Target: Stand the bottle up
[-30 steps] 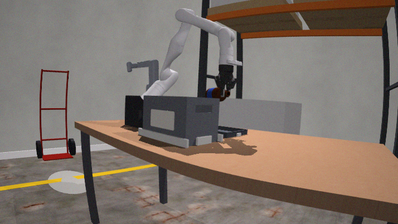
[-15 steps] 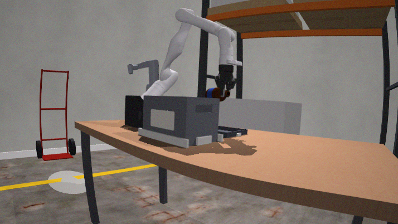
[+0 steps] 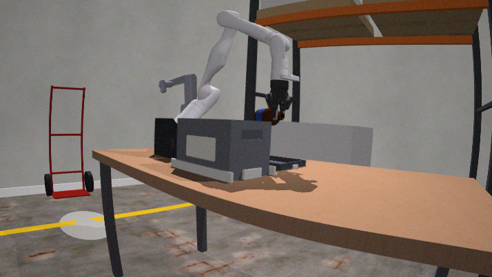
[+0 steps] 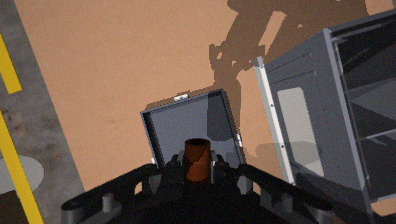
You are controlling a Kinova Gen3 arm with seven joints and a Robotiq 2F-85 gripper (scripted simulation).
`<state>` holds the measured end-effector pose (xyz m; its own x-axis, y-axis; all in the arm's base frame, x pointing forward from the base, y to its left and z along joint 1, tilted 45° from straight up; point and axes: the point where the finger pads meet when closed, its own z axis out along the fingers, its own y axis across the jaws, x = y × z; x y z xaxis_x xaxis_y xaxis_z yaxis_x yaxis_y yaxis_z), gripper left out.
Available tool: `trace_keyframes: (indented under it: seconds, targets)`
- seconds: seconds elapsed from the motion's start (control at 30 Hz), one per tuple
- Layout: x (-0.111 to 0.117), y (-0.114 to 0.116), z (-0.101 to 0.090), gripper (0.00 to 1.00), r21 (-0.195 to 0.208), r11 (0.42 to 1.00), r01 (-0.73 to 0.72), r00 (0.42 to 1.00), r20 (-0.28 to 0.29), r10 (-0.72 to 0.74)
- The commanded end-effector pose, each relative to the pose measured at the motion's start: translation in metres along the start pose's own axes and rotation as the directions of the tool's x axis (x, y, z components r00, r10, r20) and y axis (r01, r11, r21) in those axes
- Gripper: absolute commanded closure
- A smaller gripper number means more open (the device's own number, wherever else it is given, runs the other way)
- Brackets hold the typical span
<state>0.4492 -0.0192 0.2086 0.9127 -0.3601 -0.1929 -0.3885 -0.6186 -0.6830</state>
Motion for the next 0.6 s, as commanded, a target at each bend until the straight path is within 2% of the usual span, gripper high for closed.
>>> trace_keyframes:
  seconds: [0.0,0.27,0.57]
  targets:
    - [0.0004,0.0000,-0.0006,1.00,0.000,1.000,0.000,1.000,-0.002,0.000]
    - [0.0004,0.0000,-0.0006,1.00,0.000,1.000,-0.010,1.000,-0.002,0.010]
    - [0.0002,0.0001,-0.0005,1.00,0.000,0.997,-0.083,0.997,-0.001,0.083]
